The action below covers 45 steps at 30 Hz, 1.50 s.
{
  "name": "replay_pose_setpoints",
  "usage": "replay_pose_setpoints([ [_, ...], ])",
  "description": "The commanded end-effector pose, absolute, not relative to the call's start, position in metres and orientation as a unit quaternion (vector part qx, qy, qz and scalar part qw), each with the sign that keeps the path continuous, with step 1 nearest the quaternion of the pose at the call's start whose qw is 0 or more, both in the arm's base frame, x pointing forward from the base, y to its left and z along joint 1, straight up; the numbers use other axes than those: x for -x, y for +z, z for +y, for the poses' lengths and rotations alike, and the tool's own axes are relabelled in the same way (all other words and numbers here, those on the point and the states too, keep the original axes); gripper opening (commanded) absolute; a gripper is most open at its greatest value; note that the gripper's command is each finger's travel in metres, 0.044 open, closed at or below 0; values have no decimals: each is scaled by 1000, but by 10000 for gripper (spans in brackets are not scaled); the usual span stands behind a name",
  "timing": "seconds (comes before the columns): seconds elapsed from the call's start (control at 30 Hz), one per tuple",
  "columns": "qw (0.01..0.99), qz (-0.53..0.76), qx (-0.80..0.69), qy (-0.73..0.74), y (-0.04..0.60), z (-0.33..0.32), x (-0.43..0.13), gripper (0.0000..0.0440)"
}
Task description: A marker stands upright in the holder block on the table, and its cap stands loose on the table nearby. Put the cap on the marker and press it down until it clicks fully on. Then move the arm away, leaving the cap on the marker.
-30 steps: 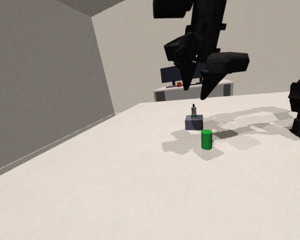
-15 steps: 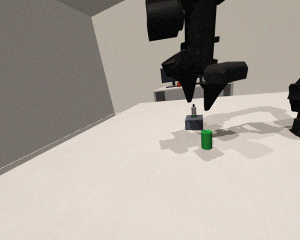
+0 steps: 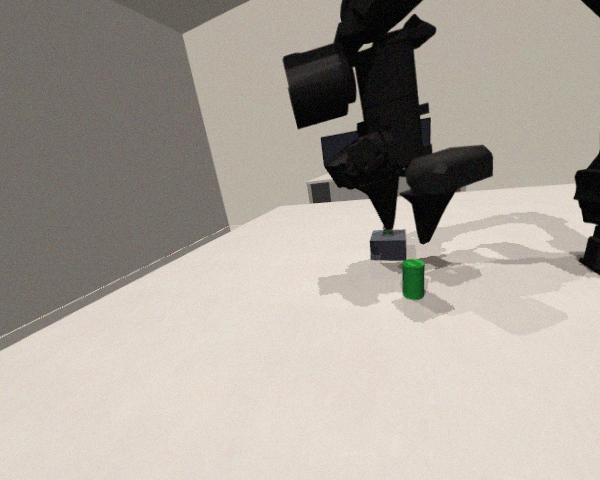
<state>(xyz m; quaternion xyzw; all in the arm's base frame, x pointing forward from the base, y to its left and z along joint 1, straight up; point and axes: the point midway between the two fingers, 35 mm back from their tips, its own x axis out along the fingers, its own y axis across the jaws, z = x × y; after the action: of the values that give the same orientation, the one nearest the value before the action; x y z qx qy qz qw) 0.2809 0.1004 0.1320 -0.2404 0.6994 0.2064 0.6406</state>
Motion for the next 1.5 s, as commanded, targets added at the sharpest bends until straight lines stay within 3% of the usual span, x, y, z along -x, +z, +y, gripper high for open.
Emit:
replay_pose_setpoints([
  [0.0,629,710,233,215,122,101,-279,319],
  [0.9,588,727,236,264,62,98,-269,262],
  [1.03,587,725,244,266,57,96,-268,228],
  [1.23,597,713,254,264,64,95,-270,77],
  [1.47,621,693,261,257,87,90,-282,73],
])
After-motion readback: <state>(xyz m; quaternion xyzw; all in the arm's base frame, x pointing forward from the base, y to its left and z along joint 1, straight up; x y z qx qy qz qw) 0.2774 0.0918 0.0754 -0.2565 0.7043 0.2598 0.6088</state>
